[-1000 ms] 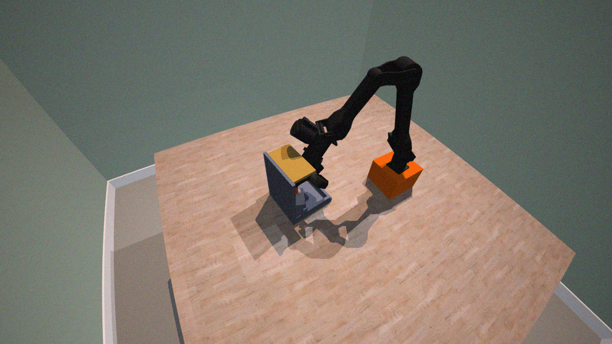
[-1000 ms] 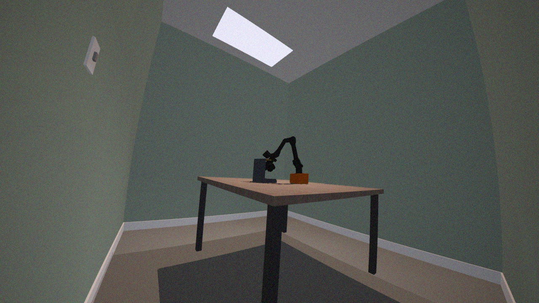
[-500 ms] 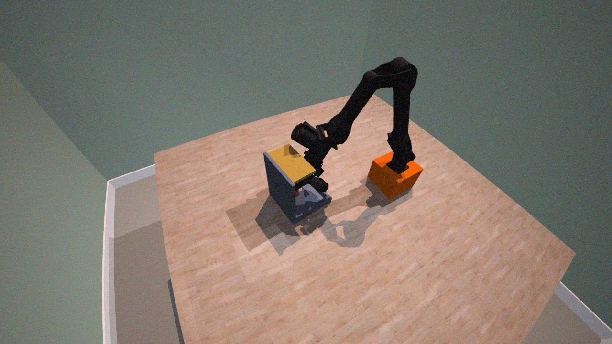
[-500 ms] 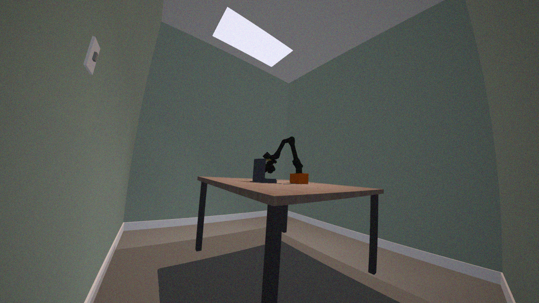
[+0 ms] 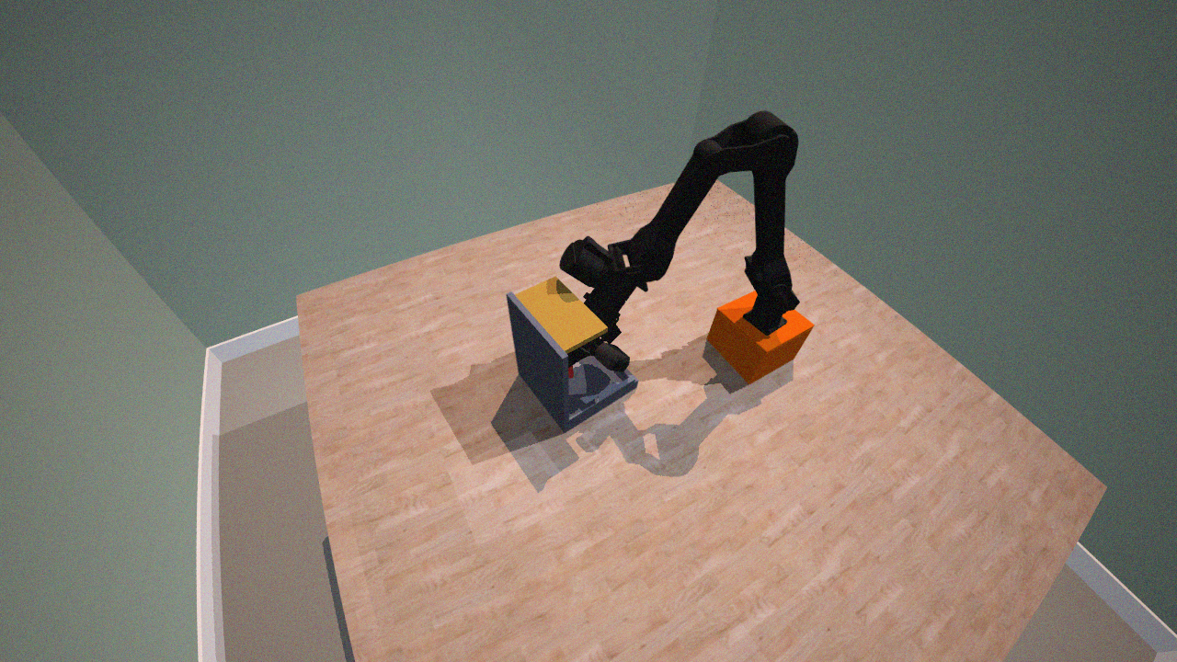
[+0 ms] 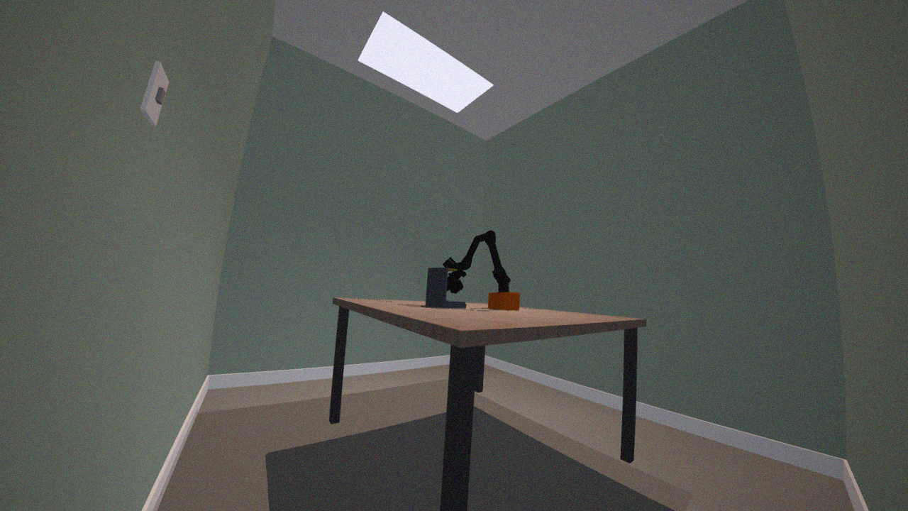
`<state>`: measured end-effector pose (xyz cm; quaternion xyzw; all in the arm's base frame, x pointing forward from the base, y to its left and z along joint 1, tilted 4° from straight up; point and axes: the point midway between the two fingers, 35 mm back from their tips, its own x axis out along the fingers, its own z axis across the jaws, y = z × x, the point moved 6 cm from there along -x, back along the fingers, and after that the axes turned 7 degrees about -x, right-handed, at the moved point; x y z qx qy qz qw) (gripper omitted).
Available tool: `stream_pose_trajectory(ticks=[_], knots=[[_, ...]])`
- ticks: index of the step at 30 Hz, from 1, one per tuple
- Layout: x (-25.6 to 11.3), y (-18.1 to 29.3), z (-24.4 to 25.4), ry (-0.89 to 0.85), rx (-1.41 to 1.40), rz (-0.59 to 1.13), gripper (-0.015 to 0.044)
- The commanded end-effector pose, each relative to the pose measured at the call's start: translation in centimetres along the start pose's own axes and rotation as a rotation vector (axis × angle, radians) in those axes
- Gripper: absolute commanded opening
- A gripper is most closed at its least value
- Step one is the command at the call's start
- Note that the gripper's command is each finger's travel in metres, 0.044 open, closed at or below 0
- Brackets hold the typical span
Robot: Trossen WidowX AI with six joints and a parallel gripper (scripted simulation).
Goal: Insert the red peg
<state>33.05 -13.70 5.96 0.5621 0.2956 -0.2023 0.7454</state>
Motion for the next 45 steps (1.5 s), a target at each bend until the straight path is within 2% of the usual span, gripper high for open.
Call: stream_pose_trajectory(ticks=[1,35,43,45], knots=[[0.52,-0.75,-0.2,0.007,0.01,-0.019,0.0],[0.95,-1.21,-0.27,0.007,0.01,-0.019,0.0],[0.85,-0.81,-0.15,0.006,0.004,-0.004,0.021],[0.85,-0.81,-0.15,0.006,0.004,-0.004,0.022]])
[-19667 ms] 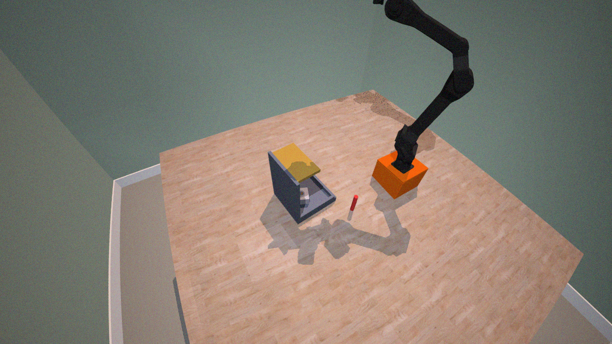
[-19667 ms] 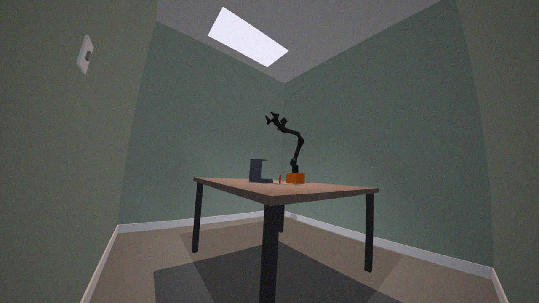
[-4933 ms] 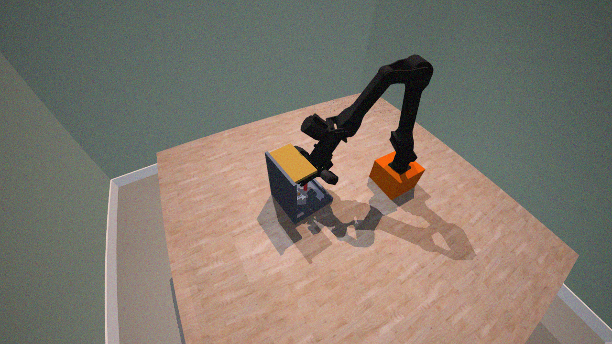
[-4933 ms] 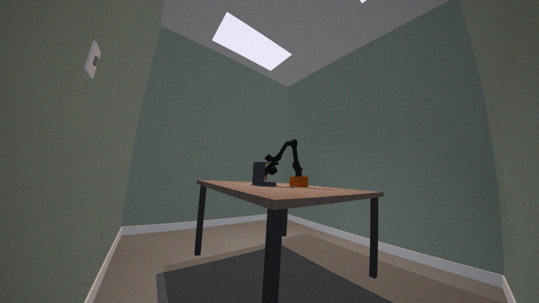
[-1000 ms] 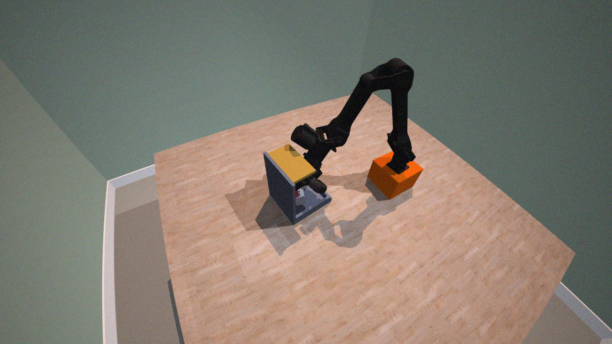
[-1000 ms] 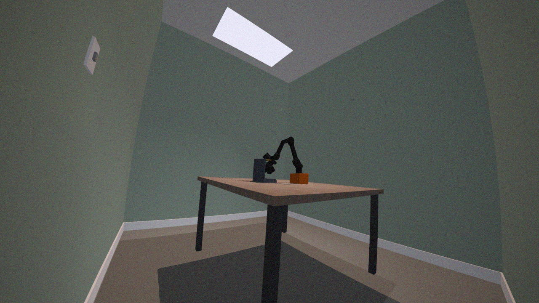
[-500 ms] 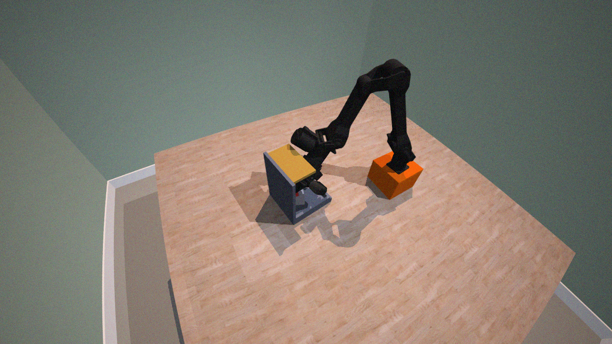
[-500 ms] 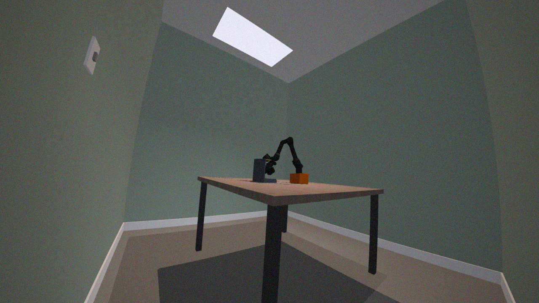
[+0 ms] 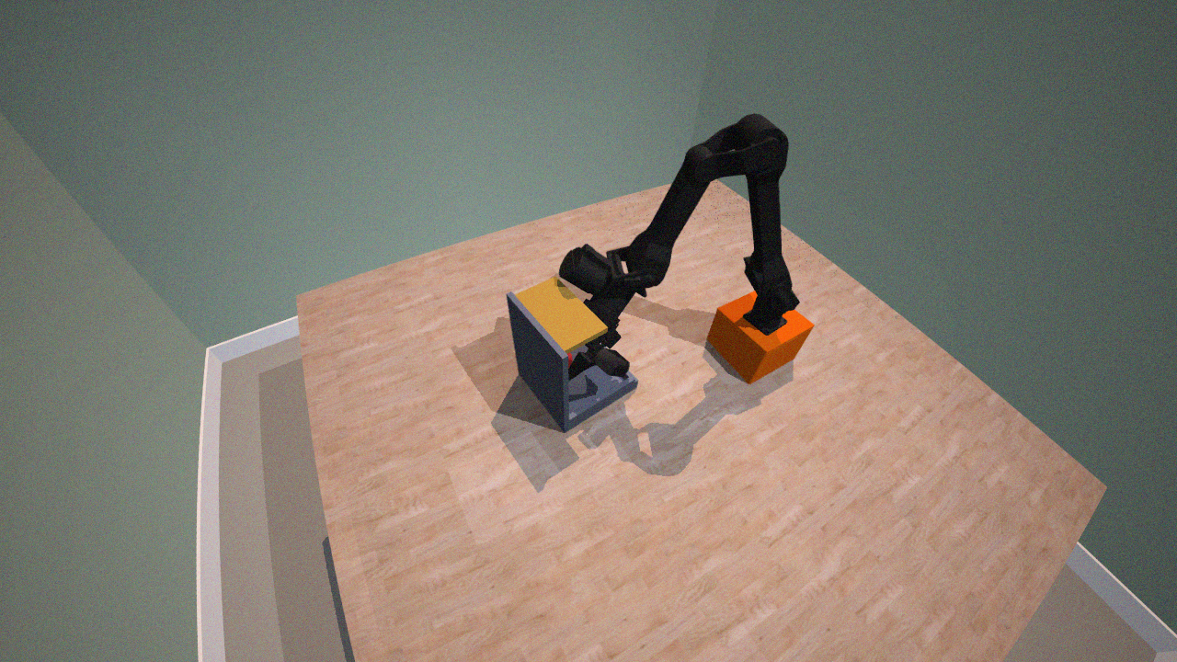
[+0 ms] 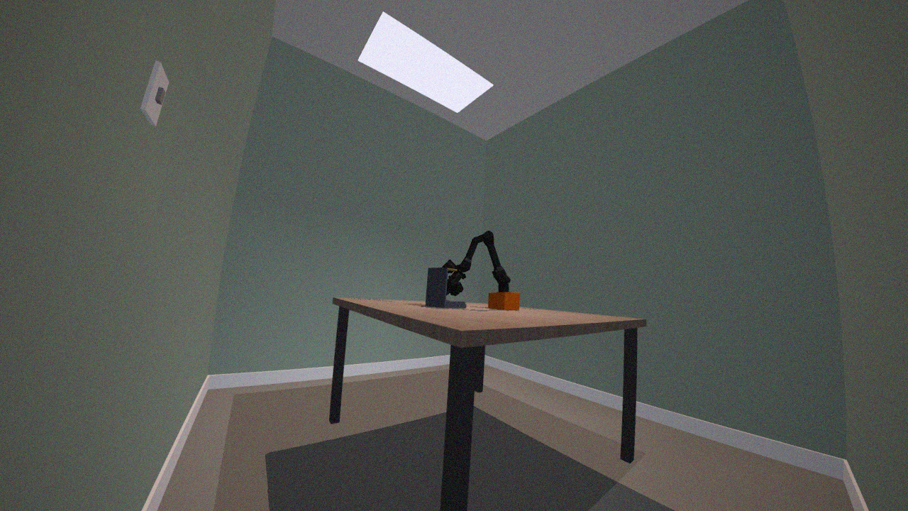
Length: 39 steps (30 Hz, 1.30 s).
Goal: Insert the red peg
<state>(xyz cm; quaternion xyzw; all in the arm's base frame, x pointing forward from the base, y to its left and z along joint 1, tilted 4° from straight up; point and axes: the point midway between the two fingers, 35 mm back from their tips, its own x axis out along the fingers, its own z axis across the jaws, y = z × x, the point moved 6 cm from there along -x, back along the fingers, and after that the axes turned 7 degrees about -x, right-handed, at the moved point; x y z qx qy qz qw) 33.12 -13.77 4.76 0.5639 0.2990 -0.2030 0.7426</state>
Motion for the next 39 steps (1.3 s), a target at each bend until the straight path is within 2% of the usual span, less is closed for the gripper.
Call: stream_pose_trajectory(ticks=[1,25,33,39], knots=[[0.0,0.0,0.0,0.0,-0.001,0.001,0.022],[-4.8,-5.1,-1.2,0.002,0.005,-0.021,0.022],[-6.7,-4.7,-0.8,0.003,0.003,-0.025,0.043],[-8.6,-4.4,-0.6,0.003,0.003,-0.027,0.044]])
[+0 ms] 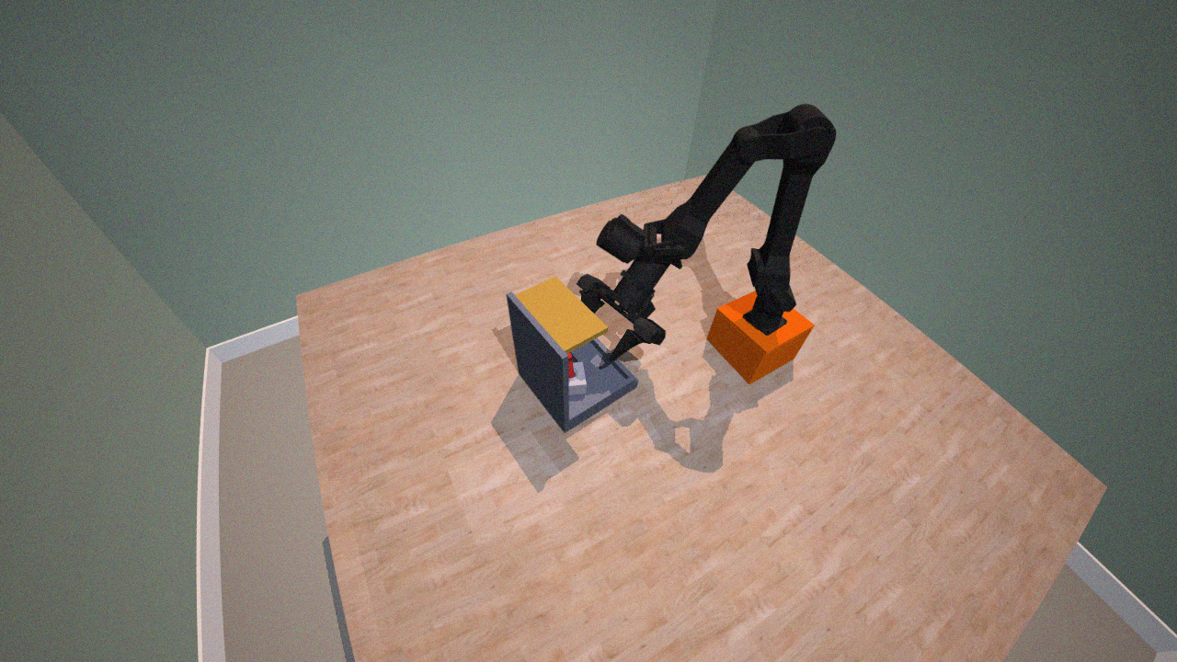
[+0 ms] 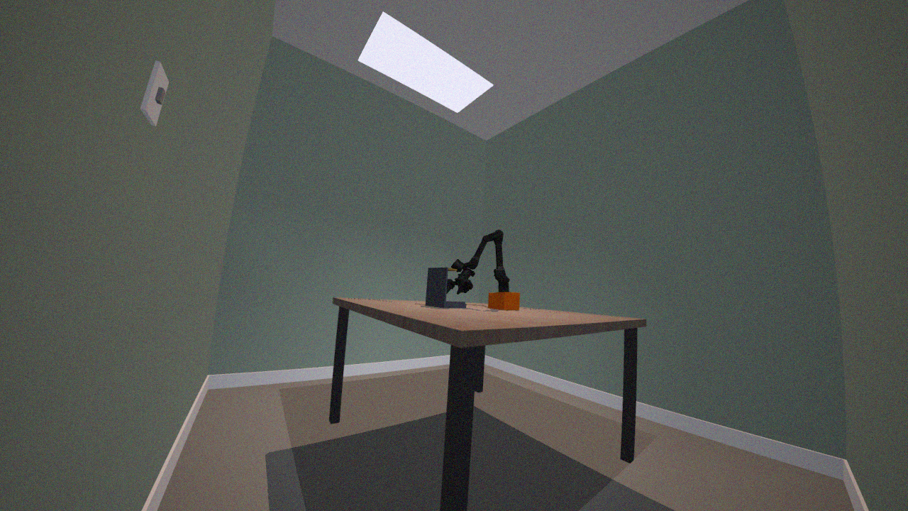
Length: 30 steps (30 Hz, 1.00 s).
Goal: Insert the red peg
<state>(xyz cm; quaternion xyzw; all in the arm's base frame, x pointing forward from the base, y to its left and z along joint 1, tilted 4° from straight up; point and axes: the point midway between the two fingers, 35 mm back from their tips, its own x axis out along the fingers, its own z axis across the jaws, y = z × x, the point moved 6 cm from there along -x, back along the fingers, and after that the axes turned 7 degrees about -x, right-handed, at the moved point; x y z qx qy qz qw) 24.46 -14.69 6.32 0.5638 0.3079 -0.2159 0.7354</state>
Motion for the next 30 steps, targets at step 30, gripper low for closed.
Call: stream_pose_trajectory(ticks=[30], knots=[[-8.5,0.6,-0.9,0.0,-0.008,0.005,0.044]])
